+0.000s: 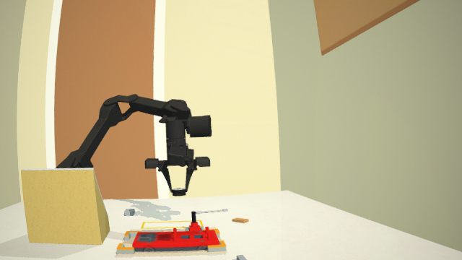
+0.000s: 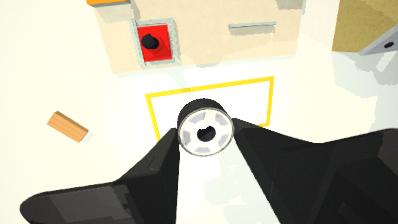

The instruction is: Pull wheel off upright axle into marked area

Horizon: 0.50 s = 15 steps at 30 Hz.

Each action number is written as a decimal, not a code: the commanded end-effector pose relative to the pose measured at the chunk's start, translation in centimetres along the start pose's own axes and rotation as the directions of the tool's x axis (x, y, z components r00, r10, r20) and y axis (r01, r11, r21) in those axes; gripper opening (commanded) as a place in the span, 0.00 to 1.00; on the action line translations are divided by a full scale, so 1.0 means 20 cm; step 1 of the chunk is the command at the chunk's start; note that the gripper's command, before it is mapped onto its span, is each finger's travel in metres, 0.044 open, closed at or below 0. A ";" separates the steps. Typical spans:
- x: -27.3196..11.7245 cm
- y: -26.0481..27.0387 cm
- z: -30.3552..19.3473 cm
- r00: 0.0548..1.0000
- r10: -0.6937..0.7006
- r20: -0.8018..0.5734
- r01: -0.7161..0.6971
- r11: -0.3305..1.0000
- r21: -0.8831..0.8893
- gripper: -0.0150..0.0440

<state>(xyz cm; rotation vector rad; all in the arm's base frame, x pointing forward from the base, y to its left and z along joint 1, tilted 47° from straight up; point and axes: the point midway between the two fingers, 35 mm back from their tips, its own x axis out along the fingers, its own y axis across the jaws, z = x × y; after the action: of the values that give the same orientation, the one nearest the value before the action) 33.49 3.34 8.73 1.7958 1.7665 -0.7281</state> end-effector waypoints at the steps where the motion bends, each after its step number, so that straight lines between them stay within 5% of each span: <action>1: -0.01 -0.05 -0.07 1.000 0.002 -0.004 -0.002 1.000 0.003 0.25; 15: 0.06 -0.15 -0.19 1.000 0.003 -0.006 -0.003 1.000 0.001 0.25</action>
<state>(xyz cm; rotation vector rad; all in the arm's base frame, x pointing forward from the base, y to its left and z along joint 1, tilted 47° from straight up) 30.73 6.28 11.10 1.7993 1.7617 -0.7221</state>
